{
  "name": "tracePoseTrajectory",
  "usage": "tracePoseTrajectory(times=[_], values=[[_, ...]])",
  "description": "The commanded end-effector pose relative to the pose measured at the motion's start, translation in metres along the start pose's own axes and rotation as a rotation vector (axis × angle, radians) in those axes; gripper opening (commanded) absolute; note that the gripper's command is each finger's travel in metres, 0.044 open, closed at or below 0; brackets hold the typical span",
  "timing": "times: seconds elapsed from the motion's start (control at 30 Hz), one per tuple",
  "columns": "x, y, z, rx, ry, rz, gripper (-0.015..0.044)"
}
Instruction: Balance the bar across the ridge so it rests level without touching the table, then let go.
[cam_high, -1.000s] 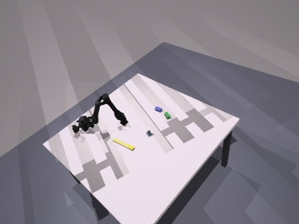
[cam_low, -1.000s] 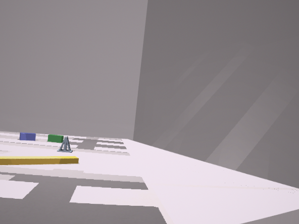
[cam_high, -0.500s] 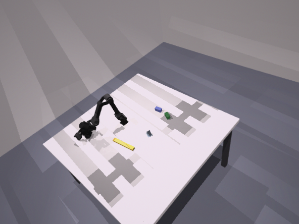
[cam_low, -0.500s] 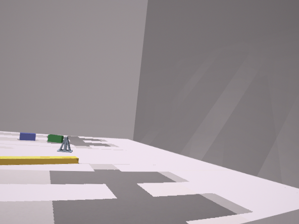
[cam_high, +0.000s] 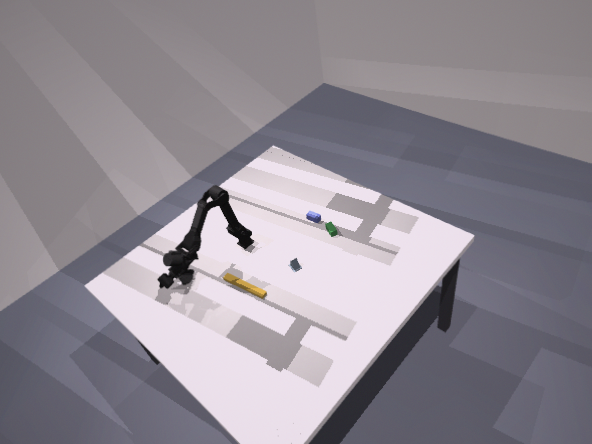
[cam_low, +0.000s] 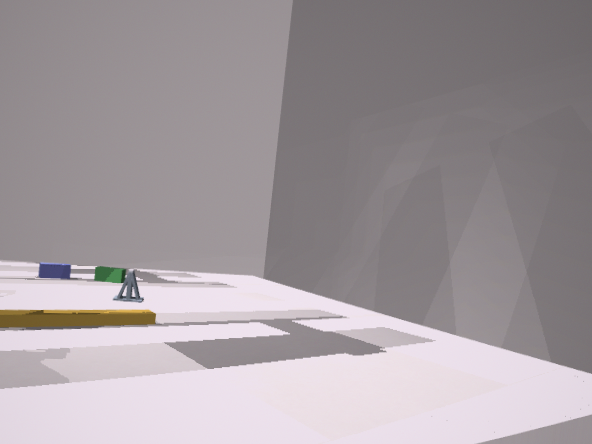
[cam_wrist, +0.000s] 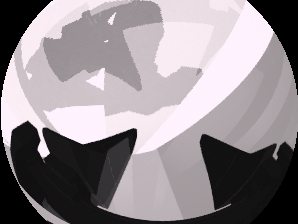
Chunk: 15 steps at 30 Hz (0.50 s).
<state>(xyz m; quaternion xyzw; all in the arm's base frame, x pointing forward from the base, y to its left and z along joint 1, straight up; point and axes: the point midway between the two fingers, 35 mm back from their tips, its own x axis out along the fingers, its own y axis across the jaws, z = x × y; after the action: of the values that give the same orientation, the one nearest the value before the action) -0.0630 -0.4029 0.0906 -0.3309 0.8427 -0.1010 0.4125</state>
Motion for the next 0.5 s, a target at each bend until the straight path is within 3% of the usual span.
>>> tracePoseTrajectory(times=[0.0, 0.47], values=[[-0.013, -0.011, 0.019, 0.033, -0.073, -0.014, 0.0315], [-0.074, -0.025, 0.096, 0.114, -0.361, 0.050, 0.0315]])
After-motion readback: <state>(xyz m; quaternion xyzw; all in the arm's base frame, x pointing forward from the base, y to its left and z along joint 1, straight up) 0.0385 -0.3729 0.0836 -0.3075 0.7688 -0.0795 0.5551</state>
